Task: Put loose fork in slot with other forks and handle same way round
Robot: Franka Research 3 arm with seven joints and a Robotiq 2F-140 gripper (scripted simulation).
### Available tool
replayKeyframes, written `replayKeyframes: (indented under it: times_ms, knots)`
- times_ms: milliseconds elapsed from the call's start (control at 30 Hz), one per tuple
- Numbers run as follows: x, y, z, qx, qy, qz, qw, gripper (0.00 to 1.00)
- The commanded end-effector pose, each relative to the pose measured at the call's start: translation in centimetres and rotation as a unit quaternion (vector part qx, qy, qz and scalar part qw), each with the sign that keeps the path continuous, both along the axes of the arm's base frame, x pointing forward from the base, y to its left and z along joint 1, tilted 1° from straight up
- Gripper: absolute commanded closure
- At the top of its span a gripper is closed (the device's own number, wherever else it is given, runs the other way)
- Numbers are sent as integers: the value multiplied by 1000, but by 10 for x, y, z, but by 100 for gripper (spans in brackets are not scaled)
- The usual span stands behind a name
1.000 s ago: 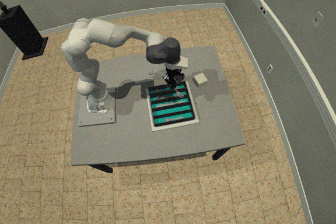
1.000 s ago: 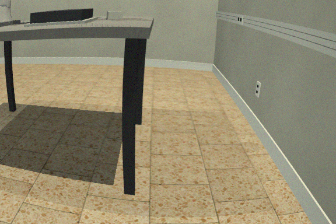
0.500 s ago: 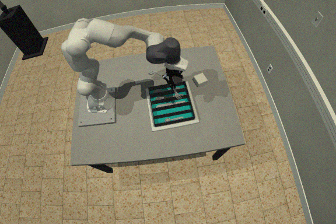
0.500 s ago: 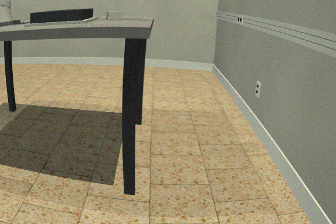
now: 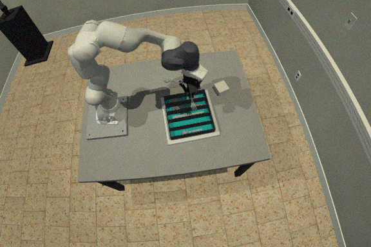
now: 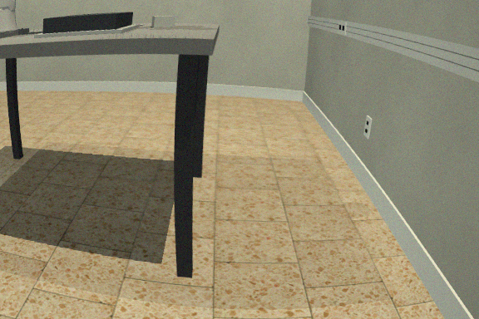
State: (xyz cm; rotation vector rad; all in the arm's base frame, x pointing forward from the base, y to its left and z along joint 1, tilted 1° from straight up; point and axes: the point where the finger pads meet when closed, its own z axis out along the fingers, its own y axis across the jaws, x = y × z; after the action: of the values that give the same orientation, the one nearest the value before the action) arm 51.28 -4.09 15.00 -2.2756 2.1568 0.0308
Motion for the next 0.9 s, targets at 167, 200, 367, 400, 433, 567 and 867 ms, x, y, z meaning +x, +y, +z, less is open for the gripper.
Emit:
replayKeyframes:
  times_ms: [167,200,367,400,433,567,867]
  knots:
    - [1,-1,2,-6,0,-122,993,87]
    - [1,-1,2,-6,0,-129,992,87]
    - [1,-1,2,-6,0,-167,986,87]
    - [1,-1,2,-6,0,-167,986,87]
    - [1,-1,2,-6,0,-167,986,87]
    - [1,-1,2,-7,1,-210,978,87]
    - [1,-1,2,-7,2,-277,961,87]
